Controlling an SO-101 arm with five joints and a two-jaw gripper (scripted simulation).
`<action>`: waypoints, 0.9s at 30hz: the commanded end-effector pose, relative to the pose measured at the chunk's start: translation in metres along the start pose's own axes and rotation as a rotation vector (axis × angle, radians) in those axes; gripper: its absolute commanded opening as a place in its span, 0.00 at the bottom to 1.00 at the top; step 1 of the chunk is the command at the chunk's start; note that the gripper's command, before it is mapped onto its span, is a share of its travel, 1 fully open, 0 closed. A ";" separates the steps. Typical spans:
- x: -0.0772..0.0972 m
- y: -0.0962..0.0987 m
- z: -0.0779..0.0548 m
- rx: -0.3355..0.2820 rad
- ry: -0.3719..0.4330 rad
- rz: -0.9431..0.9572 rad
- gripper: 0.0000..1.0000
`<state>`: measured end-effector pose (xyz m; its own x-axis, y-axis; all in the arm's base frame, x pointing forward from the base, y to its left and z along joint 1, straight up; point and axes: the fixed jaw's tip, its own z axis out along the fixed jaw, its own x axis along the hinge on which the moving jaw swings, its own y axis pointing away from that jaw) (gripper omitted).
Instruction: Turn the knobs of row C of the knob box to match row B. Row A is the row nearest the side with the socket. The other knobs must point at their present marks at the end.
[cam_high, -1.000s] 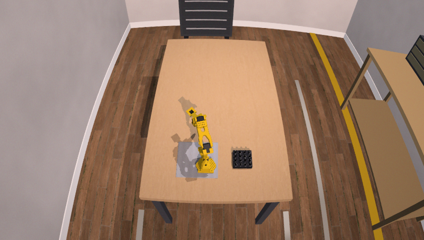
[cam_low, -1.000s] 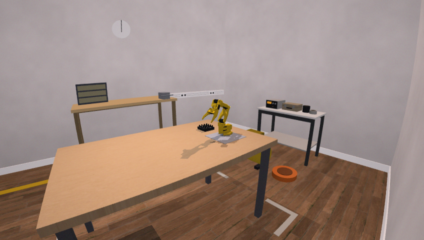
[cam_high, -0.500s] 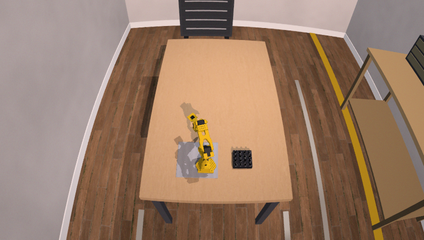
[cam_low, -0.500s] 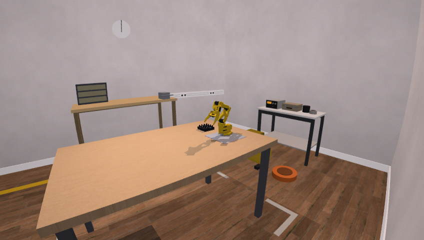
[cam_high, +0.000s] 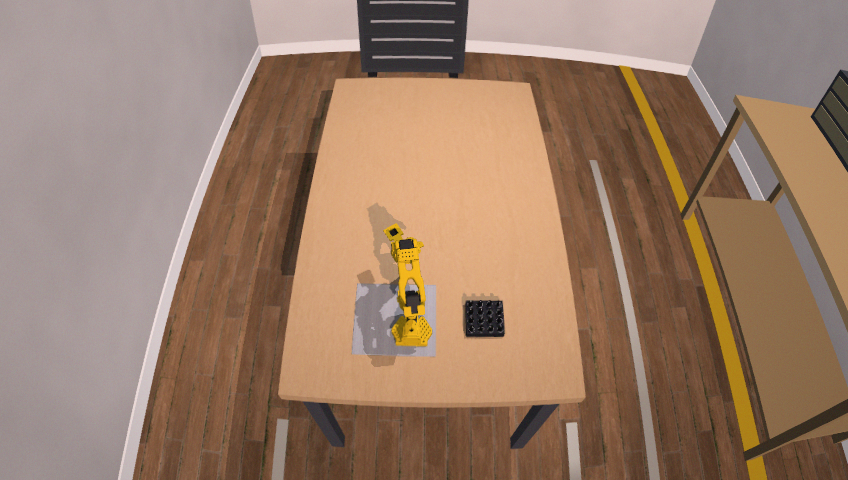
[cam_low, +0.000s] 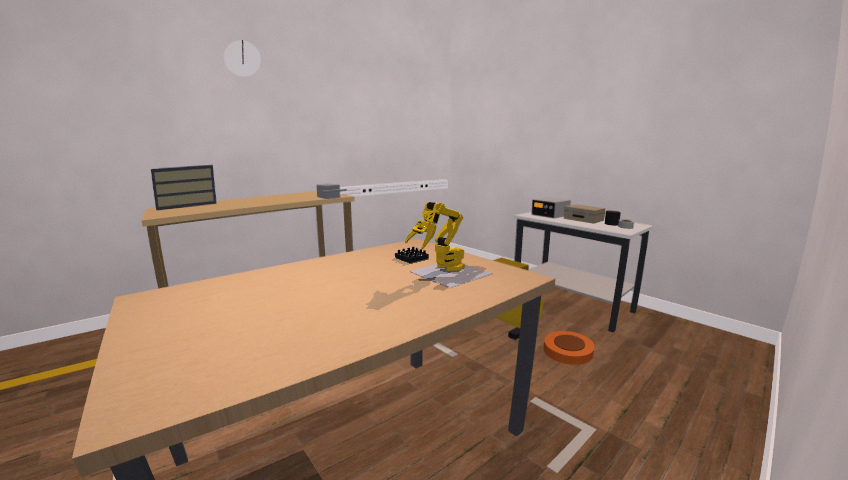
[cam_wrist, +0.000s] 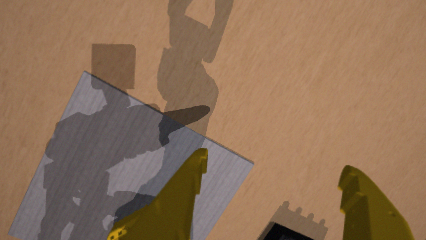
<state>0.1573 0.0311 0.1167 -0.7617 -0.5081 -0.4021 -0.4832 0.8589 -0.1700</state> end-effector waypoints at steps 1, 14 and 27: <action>0.010 -0.012 0.002 0.028 0.035 0.104 0.40; 0.044 -0.061 -0.005 0.186 0.090 0.539 0.40; 0.118 -0.103 -0.030 0.432 0.148 1.169 0.40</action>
<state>0.1219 -0.1028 0.1174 -0.7720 0.4687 -0.4293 0.5495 0.8317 -0.0802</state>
